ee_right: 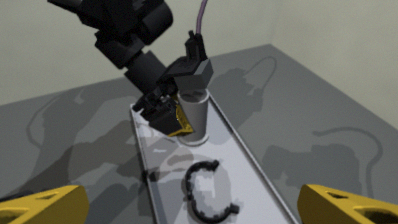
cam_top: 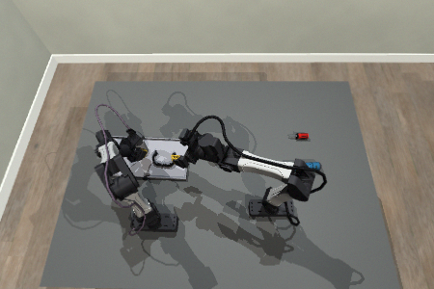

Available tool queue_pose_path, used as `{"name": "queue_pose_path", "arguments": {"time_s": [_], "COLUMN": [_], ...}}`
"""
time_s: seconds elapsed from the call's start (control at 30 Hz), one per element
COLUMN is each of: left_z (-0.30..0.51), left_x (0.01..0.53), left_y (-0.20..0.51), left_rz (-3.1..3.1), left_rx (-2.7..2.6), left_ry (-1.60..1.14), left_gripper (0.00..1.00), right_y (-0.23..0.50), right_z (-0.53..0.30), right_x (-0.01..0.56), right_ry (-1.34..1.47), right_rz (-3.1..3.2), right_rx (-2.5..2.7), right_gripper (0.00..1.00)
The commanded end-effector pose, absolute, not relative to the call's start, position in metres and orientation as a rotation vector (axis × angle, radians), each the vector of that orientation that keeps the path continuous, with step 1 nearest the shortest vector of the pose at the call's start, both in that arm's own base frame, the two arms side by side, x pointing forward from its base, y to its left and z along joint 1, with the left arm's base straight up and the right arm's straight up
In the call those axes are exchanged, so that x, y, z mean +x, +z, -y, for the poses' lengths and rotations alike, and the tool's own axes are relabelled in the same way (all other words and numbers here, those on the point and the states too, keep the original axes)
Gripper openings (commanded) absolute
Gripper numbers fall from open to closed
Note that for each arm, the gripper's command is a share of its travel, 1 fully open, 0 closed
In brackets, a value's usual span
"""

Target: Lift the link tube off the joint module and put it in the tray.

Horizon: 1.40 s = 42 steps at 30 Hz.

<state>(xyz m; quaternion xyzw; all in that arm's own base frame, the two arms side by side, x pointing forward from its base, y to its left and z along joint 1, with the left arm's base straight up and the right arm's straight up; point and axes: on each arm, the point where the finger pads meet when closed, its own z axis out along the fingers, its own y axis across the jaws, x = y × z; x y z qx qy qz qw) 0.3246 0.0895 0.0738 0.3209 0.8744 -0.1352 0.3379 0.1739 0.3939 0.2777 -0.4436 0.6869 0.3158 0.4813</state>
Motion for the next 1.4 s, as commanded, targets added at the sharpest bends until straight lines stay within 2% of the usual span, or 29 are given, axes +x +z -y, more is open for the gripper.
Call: {"name": "queue_pose_path", "arguments": {"time_s": [0.0,0.47,1.37], "left_z": [-0.118,-0.197,-0.193], "left_x": [0.326,0.333,0.334], "left_y": [0.082,0.051,0.007], "left_rz": [-2.186,-2.193,-2.200], "left_rx": [0.976,0.967,0.941], "left_ry": [-0.407,-0.352,-0.400], "left_gripper": [0.41,0.41,0.41], "right_y": [0.263,0.216,0.216], "right_z": [-0.428,-0.446,-0.447], "right_x": [0.168,0.158,0.158], "right_ry": [0.817,0.799,0.799], "right_rz": [-1.604,-1.656,-1.656], "right_rx": [-1.106,-1.180,-1.181], "right_gripper": [1.00,1.00,1.00]}}
